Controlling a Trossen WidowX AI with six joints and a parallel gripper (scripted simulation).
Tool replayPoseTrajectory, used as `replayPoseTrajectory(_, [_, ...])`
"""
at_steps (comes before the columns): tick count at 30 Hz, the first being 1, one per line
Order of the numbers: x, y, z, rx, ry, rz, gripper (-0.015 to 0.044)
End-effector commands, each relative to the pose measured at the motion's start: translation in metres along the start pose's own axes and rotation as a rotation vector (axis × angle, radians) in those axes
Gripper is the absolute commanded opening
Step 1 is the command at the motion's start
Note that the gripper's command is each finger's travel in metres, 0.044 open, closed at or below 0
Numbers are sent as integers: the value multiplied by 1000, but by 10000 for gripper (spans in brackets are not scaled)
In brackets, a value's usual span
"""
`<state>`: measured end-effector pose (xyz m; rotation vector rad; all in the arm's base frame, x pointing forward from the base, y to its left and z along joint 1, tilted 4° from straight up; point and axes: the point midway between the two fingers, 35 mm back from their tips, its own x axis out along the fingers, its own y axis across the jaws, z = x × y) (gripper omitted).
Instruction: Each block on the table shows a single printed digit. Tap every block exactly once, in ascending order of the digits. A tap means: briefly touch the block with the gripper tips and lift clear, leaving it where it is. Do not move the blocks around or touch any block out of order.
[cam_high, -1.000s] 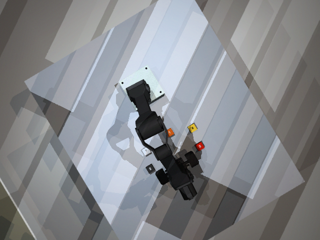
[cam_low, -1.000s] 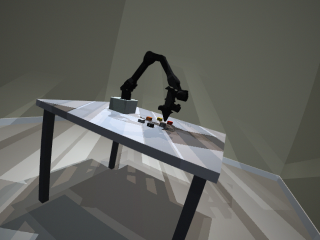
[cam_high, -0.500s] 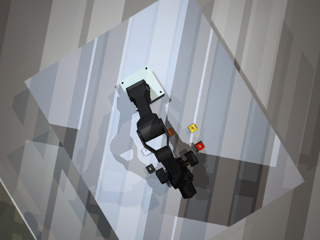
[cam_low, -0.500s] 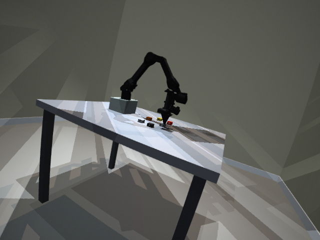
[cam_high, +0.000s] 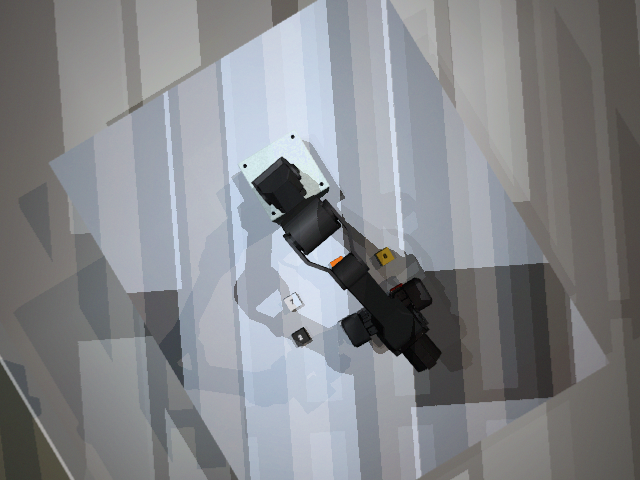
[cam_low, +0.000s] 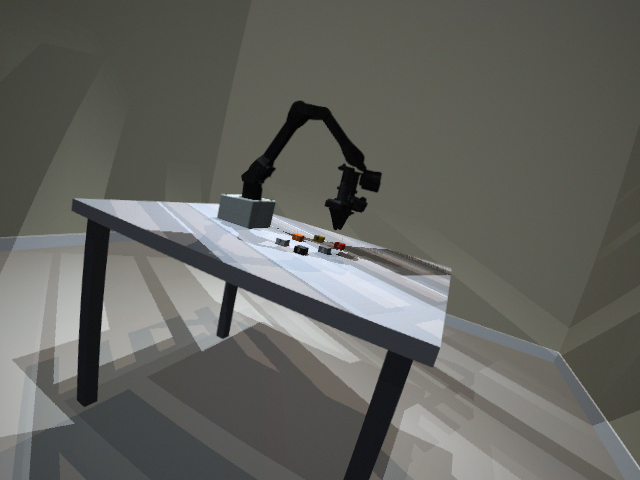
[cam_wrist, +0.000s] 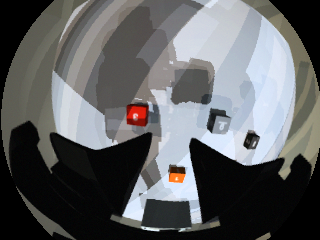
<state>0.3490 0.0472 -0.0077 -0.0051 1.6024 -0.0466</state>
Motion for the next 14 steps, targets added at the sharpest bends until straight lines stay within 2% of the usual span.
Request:
replayPoseTrajectory(1, [-19,55,-25,-11,3,9,283])
replayPoseTrajectory(6, [-44,122,-75,-11,9,14,400])
replayPoseTrajectory(9, [-54,147,-103,-12,13,15,400])
replayPoseTrajectory(14, [-55,149,-105,-12,14,15,400])
